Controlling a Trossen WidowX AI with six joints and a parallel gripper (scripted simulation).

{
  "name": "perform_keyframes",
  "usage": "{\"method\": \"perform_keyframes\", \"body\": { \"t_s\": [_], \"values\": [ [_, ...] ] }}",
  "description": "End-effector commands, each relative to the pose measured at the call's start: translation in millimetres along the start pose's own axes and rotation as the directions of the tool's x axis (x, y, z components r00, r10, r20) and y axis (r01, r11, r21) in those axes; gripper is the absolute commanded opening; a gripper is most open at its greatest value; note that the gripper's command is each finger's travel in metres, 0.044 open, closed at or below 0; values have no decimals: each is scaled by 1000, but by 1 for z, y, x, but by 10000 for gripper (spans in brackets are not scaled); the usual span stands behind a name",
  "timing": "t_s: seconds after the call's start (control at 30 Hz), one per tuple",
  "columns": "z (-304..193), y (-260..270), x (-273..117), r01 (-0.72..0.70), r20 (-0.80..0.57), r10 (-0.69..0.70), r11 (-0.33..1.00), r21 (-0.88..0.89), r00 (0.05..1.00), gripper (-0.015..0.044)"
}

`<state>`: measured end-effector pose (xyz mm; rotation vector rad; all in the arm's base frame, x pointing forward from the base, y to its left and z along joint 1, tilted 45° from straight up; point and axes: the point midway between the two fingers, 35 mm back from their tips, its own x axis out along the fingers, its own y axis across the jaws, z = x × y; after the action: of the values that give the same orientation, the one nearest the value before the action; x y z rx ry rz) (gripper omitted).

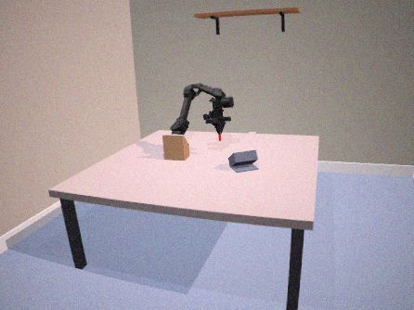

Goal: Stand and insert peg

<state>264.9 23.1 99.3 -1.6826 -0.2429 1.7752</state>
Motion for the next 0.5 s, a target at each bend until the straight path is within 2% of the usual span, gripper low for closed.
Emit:
{"method": "perform_keyframes", "body": {
  "t_s": [0.0, 0.47],
  "values": [
    [-9, 2, -1, -13, -16, 14, 1000, 5, 1000, 0],
    [-40, 12, -2, -55, -77, 56, 998, 20, 995, 0]
  ]
}}
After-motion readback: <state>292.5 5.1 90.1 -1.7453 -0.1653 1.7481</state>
